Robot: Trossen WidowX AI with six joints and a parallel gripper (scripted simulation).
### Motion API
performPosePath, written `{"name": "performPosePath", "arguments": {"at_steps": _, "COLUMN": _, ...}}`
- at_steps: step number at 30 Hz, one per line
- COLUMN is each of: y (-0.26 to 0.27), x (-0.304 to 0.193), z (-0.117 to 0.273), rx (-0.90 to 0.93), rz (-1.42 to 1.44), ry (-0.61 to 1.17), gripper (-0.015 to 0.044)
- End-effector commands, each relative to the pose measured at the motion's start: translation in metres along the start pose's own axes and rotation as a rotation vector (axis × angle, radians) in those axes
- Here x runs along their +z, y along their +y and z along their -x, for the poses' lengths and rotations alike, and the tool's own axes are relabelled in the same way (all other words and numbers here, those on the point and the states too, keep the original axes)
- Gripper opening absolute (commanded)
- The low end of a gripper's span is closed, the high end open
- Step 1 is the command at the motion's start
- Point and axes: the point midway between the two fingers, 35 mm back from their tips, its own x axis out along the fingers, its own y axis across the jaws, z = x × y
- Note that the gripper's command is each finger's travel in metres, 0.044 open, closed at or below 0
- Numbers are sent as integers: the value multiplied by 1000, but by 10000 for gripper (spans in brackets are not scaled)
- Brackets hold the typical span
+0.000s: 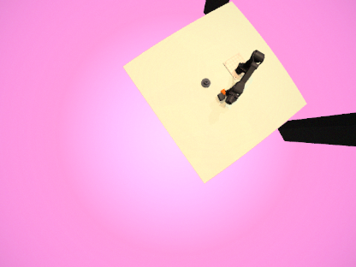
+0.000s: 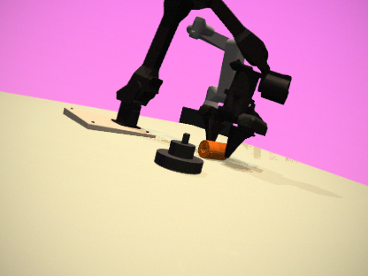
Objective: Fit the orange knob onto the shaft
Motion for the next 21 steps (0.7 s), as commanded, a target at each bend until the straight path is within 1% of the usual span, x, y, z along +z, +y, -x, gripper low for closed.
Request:
{"name": "performPosePath", "arguments": {"at_steps": 1, "y": 2, "x": 0, "z": -3, "rx": 13, "rz": 4, "ry": 1, "gripper": 240}}
{"name": "performPosePath", "arguments": {"at_steps": 10, "y": 2, "x": 0, "z": -3, "rx": 13, "rz": 4, "ry": 1, "gripper": 240}}
{"name": "performPosePath", "arguments": {"at_steps": 19, "y": 2, "x": 0, "z": -3, "rx": 13, "rz": 4, "ry": 1, "gripper": 180}}
{"name": "performPosePath", "arguments": {"at_steps": 21, "y": 2, "x": 0, "z": -3, "rx": 13, "rz": 4, "ry": 1, "gripper": 179}}
